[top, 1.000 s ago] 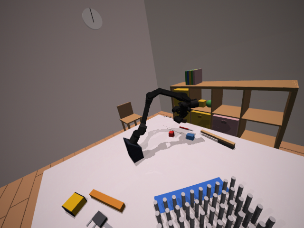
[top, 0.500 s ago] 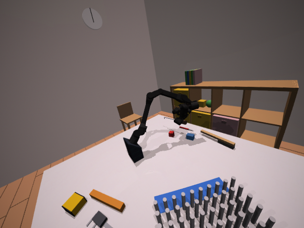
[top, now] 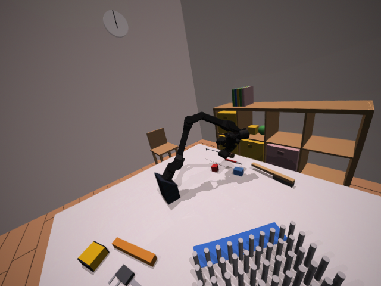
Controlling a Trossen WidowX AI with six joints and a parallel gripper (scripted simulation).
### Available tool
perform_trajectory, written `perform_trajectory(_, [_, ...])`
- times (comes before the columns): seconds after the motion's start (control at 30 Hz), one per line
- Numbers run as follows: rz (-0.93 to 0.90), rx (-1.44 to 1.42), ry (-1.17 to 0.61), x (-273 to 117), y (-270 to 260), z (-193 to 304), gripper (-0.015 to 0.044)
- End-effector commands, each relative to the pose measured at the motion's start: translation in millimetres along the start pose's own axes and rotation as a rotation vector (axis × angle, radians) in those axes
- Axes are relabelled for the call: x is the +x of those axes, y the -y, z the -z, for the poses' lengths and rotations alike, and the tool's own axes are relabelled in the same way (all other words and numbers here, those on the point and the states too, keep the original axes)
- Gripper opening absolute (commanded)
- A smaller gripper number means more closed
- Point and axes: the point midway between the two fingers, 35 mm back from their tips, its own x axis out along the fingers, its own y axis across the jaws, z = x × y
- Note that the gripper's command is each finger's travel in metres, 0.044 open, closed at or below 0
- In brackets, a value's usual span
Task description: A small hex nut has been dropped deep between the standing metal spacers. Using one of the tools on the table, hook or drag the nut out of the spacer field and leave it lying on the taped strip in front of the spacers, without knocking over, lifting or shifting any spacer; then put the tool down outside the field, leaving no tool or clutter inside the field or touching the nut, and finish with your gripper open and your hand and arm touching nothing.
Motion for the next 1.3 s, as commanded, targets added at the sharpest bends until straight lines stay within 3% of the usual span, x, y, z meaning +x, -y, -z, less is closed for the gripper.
perform_trajectory(0.0, [-0.005,0.008,0.003,5,-3,1,0.0])
perform_trajectory(1.27, [-0.001,0.009,0.003,37,-14,13,0.0])
